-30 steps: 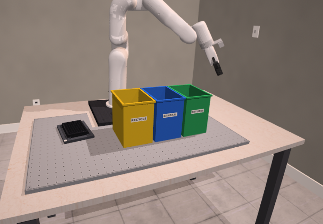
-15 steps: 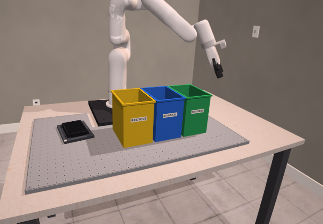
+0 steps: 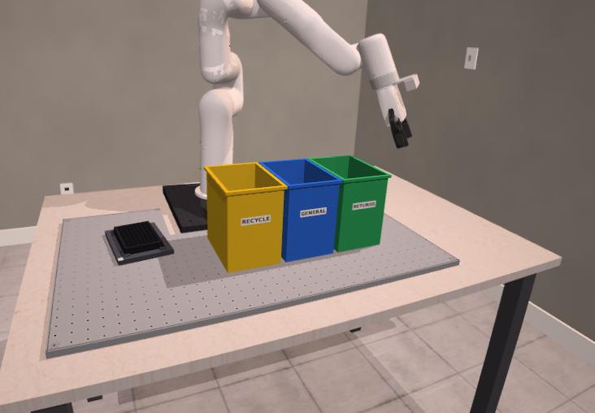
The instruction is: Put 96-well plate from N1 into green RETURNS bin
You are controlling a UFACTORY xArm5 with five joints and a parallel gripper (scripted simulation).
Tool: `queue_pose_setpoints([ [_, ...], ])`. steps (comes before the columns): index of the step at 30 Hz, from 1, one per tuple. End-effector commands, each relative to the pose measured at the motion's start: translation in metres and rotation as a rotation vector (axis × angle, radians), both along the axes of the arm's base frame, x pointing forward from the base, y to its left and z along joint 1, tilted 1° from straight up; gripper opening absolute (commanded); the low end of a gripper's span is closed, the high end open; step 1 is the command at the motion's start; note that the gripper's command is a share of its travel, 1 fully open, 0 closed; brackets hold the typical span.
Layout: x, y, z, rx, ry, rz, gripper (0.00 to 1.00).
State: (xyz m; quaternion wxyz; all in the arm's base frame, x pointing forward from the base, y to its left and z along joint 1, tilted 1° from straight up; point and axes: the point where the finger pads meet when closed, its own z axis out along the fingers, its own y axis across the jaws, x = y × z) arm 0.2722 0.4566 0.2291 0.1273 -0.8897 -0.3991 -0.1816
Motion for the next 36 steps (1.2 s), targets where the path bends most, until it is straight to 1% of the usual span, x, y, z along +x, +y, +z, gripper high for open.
queue_pose_setpoints([
  [1, 0.009, -0.007, 0.002, -0.002, -0.007, -0.007, 1.00],
  [2, 0.009, -0.007, 0.002, -0.002, -0.007, -0.007, 1.00],
  [4, 0.024, -0.020, 0.002, -0.024, 0.017, -0.061, 1.00],
  [5, 0.028, -0.024, 0.002, -0.030, 0.021, -0.072, 1.00],
  [12, 0.042, -0.042, 0.002, -0.038, 0.008, -0.079, 1.00],
  [14, 0.055, -0.055, 0.002, -0.058, 0.033, -0.133, 1.00],
  [15, 0.059, -0.060, 0.002, -0.063, 0.038, -0.144, 1.00],
  [22, 0.068, -0.074, 0.002, -0.069, 0.029, -0.149, 1.00],
  [25, 0.082, -0.092, 0.003, -0.092, 0.061, -0.214, 1.00],
  [32, 0.093, -0.114, 0.003, -0.101, 0.050, -0.220, 1.00],
  [34, 0.102, -0.128, 0.003, -0.118, 0.079, -0.275, 1.00],
  [36, 0.102, -0.128, 0.003, -0.118, 0.079, -0.275, 1.00],
])
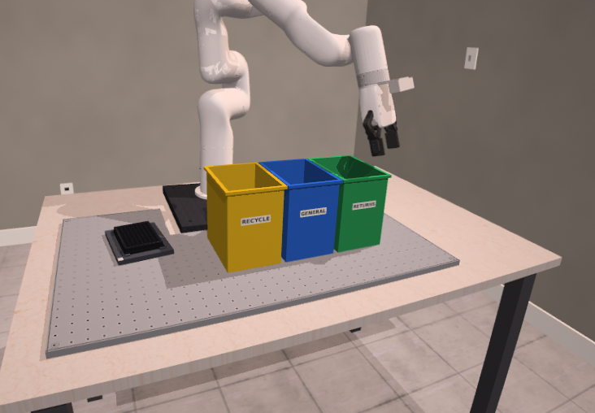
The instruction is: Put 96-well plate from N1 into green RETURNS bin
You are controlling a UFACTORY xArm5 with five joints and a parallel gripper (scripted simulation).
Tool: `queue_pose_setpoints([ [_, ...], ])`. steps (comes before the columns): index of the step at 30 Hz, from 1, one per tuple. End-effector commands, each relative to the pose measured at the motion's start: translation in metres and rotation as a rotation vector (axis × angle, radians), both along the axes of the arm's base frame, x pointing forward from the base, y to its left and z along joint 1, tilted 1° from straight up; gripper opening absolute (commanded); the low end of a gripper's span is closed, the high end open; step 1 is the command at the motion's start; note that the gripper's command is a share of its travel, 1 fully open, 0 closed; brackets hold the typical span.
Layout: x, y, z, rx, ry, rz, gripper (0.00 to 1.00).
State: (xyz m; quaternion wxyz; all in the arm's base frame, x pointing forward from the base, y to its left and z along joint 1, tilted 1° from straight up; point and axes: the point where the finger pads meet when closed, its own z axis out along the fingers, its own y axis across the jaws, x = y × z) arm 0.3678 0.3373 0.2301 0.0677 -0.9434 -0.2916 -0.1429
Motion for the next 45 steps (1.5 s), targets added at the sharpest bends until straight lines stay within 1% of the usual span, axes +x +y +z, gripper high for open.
queue_pose_setpoints([
  [1, 0.009, -0.013, 0.002, -0.010, 0.015, -0.040, 1.00],
  [7, 0.017, -0.033, 0.003, -0.018, 0.007, -0.043, 1.00],
  [9, 0.024, -0.046, 0.003, -0.032, 0.037, -0.099, 1.00],
  [10, 0.026, -0.051, 0.004, -0.035, 0.042, -0.110, 1.00],
  [15, 0.032, -0.070, 0.004, -0.043, 0.035, -0.113, 1.00],
  [17, 0.032, -0.070, 0.004, -0.043, 0.035, -0.113, 1.00],
  [19, 0.038, -0.083, 0.005, -0.055, 0.066, -0.169, 1.00],
  [20, 0.039, -0.088, 0.005, -0.058, 0.071, -0.180, 1.00],
  [26, 0.044, -0.111, 0.006, -0.066, 0.065, -0.183, 1.00],
  [28, 0.048, -0.124, 0.006, -0.076, 0.097, -0.240, 1.00],
  [32, 0.051, -0.142, 0.007, -0.083, 0.099, -0.252, 1.00],
  [35, 0.051, -0.146, 0.007, -0.084, 0.099, -0.252, 1.00],
  [37, 0.053, -0.158, 0.008, -0.093, 0.131, -0.309, 1.00],
  [38, 0.054, -0.163, 0.008, -0.095, 0.137, -0.320, 1.00],
  [44, 0.056, -0.190, 0.010, -0.103, 0.132, -0.322, 1.00],
  [45, 0.056, -0.190, 0.010, -0.103, 0.132, -0.322, 1.00],
])
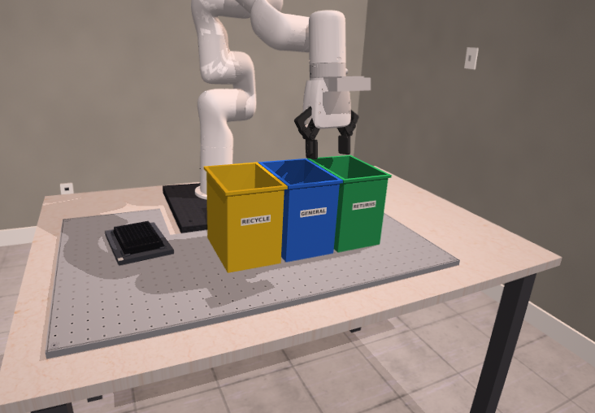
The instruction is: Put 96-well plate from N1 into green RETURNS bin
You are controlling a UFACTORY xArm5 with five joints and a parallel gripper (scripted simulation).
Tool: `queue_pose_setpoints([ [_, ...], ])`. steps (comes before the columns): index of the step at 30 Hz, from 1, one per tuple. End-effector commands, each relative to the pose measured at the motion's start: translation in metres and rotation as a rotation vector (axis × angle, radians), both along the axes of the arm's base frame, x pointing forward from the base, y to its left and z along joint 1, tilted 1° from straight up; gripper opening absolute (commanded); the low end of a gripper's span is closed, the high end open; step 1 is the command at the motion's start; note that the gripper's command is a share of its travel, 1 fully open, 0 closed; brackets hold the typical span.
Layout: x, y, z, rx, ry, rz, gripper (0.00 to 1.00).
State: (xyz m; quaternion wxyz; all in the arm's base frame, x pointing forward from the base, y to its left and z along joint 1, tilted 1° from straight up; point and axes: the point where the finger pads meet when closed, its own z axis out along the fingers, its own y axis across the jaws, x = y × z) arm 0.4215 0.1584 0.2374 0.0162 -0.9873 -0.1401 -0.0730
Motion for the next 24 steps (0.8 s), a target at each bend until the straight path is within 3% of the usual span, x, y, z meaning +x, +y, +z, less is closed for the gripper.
queue_pose_setpoints([
  [1, 0.002, -0.017, 0.003, -0.005, 0.012, -0.032, 1.00],
  [24, -0.005, -0.102, 0.009, -0.028, 0.105, -0.212, 1.00],
])
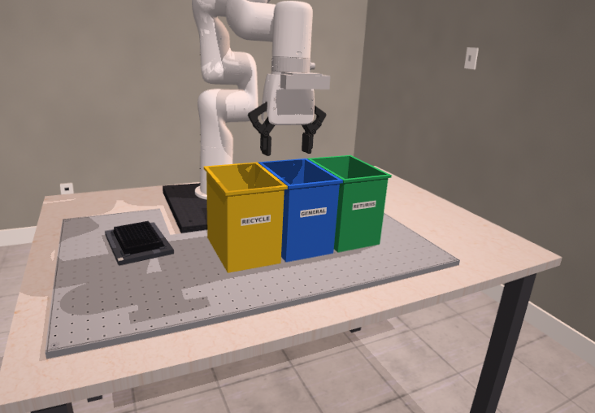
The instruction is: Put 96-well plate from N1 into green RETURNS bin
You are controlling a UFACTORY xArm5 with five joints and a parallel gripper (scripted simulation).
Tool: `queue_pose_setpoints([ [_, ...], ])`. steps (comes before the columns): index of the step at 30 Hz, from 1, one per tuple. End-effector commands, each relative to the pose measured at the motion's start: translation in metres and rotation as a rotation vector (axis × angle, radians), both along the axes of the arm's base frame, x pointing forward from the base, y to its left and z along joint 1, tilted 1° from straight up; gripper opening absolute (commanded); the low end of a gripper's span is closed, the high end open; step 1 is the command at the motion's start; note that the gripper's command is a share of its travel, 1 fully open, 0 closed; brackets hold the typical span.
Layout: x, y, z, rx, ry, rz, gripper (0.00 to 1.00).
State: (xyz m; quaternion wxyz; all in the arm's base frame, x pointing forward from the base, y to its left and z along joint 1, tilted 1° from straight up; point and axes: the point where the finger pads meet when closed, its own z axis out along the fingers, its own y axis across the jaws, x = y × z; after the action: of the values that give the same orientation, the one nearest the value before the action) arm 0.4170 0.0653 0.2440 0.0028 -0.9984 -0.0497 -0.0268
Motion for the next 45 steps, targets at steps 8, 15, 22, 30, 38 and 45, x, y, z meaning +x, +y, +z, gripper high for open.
queue_pose_setpoints([
  [8, -0.012, -0.044, 0.003, -0.010, 0.037, 0.066, 1.00],
  [15, -0.025, -0.071, 0.002, -0.011, 0.052, 0.113, 1.00],
  [22, -0.039, -0.098, 0.001, -0.011, 0.054, 0.113, 1.00],
  [30, -0.056, -0.135, -0.001, -0.010, 0.056, 0.113, 1.00],
  [38, -0.070, -0.162, -0.002, -0.010, 0.058, 0.113, 1.00],
  [45, -0.085, -0.193, -0.003, -0.008, 0.060, 0.113, 1.00],
])
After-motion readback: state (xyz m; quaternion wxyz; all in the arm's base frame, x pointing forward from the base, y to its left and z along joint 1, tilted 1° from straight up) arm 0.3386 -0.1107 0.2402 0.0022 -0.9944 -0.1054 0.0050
